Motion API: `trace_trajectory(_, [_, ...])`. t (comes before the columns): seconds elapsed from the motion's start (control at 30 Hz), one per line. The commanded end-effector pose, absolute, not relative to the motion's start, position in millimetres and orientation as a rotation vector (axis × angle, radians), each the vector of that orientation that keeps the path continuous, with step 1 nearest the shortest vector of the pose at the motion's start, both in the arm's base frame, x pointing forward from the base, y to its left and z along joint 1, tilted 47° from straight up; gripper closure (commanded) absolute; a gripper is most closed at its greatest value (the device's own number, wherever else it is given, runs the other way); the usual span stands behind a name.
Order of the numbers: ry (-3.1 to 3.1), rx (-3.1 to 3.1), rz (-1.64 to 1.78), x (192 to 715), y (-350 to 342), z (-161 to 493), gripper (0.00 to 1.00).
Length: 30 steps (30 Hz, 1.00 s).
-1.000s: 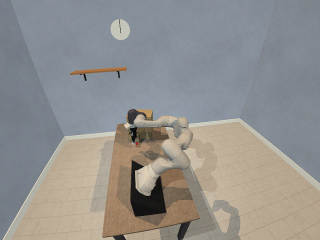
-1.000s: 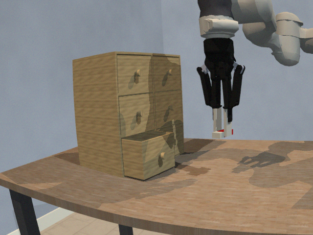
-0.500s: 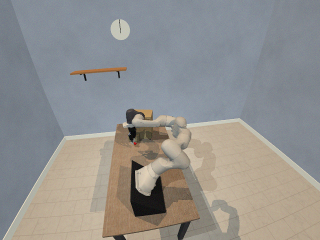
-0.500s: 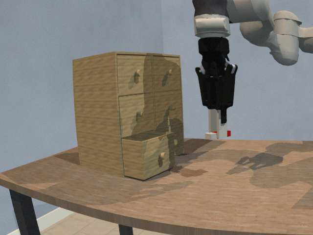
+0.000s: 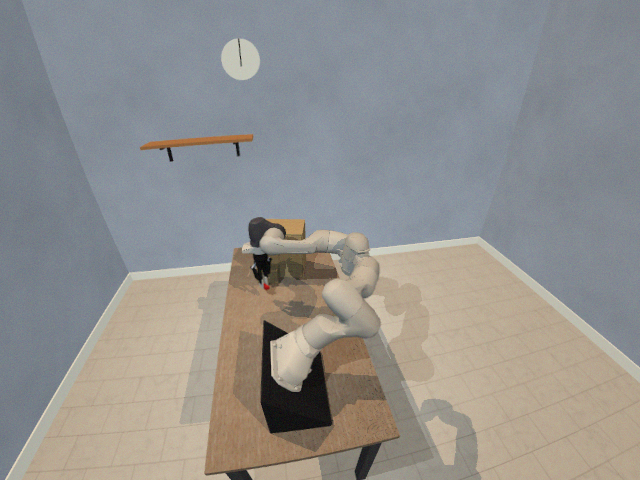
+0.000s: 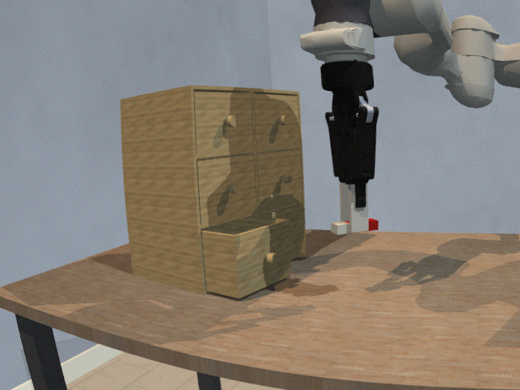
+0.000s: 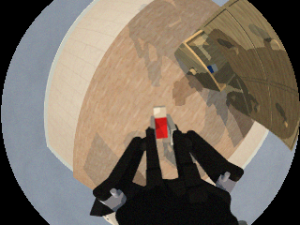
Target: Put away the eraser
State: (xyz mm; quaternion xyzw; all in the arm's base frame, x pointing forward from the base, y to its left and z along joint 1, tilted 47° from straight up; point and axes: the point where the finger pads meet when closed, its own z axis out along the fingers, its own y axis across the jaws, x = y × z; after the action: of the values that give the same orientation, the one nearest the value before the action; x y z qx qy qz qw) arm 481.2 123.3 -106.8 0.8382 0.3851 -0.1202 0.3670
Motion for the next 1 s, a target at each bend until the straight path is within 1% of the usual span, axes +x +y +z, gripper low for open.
trace_trajectory(0.0, [0.811,2.212,-0.218,483,126,-109,0.89])
trace_trajectory(0.03, [0.811,2.212,-0.218,483,126,-109,0.89])
trace_trajectory(0.07, [0.672,2.25,-0.159,485,130,-115,0.89])
trace_trajectory(0.23, [0.672,2.25,-0.159,485,130,-115,0.89])
trace_trajectory(0.27, [0.542,2.279,-0.103,487,135,-120,0.89])
trace_trajectory(0.43, [0.542,2.279,-0.103,487,135,-120,0.89])
trace_trajectory(0.47, [0.423,2.3,-0.052,488,138,-125,0.89])
trace_trajectory(0.63, [0.423,2.3,-0.052,488,138,-125,0.89])
trace_trajectory(0.67, [0.316,2.314,-0.006,489,142,-129,0.89])
trace_trajectory(0.97, [0.222,2.322,0.035,490,144,-133,0.89])
